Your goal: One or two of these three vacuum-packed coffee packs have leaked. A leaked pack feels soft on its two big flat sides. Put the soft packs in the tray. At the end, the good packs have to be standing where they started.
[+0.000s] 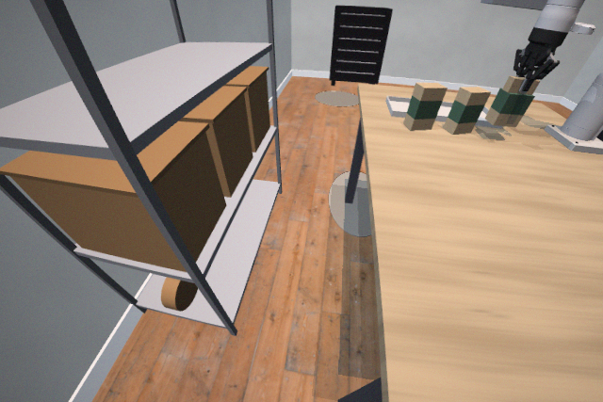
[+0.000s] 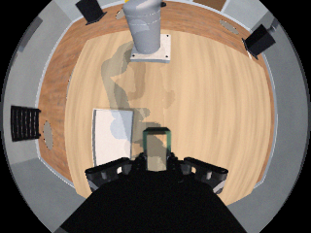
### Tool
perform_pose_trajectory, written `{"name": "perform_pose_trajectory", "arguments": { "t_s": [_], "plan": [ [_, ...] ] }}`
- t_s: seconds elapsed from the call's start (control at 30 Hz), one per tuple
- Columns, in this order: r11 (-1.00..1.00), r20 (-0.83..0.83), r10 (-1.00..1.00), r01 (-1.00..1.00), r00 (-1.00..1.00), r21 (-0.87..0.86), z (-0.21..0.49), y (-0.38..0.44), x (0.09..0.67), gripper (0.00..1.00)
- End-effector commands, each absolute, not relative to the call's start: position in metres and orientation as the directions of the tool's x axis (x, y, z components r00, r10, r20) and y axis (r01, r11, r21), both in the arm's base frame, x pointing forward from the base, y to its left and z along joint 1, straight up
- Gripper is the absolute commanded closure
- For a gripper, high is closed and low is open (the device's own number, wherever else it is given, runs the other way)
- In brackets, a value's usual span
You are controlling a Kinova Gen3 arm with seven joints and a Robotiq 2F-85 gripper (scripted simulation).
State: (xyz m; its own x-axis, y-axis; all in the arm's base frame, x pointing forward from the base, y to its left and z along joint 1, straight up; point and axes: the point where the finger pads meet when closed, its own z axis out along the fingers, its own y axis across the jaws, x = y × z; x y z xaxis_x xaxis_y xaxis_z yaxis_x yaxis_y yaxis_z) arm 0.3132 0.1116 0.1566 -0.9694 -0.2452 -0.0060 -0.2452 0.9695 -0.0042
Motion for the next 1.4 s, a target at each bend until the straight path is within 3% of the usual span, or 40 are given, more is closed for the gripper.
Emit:
{"name": "perform_pose_trajectory", "arguments": {
  "t_s": [0.0, 0.47, 1.37],
  "plan": [
    [0.969, -0.008, -0.245, -0.245, -0.969, -0.004, 0.157, 0.112, 0.314, 0.76],
    [0.969, -0.008, -0.245, -0.245, -0.969, -0.004, 0.157, 0.093, 0.316, 0.76],
    [0.969, -0.008, -0.245, -0.245, -0.969, -0.004, 0.158, -0.022, 0.335, 0.76]
  ]
}}
